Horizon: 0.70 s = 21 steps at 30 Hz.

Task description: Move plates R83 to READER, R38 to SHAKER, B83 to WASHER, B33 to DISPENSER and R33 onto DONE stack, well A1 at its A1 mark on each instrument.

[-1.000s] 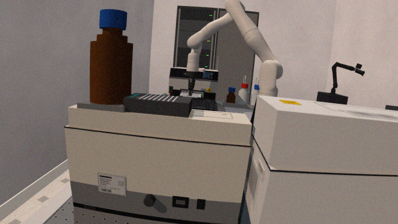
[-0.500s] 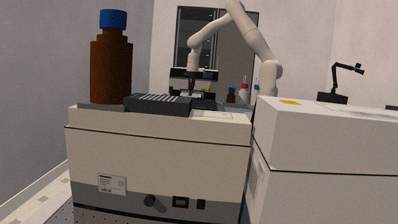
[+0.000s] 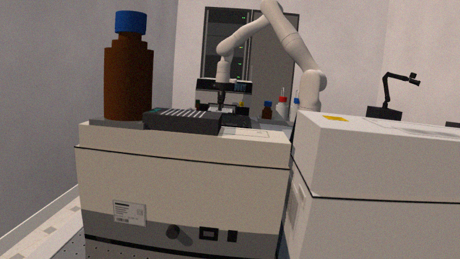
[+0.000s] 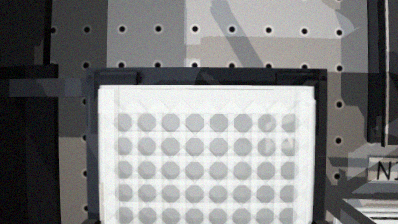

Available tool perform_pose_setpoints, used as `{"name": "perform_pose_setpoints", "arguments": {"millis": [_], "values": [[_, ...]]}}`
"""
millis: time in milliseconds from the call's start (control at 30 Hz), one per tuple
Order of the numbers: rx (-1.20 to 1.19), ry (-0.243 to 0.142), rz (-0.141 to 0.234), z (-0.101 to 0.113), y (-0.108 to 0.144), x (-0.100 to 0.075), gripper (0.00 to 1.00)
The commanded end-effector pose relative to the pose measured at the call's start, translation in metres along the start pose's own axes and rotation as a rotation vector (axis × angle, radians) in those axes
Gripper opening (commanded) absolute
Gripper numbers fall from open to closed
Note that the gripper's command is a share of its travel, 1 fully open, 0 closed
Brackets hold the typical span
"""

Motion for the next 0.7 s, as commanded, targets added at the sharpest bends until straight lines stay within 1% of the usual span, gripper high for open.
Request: {"name": "perform_pose_setpoints", "arguments": {"millis": [0,200,667], "values": [[0.001,0.0,-0.001,0.0,0.0001,0.0003,0.94],[0.004,0.001,-0.002,-0.0003,0.0001,0.0008,0.94],[0.002,0.002,0.001,-0.0004,0.0009,-0.0055,0.94]]}}
Point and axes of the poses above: the point where the finger pads meet when closed, its own x axis out along the fingers, its own y axis across the jaws, z = x × y, the point moved 4 cm from there along -x, back along the fingers, and after that the axes turned 15 degrees about x, right-handed, at the moved point
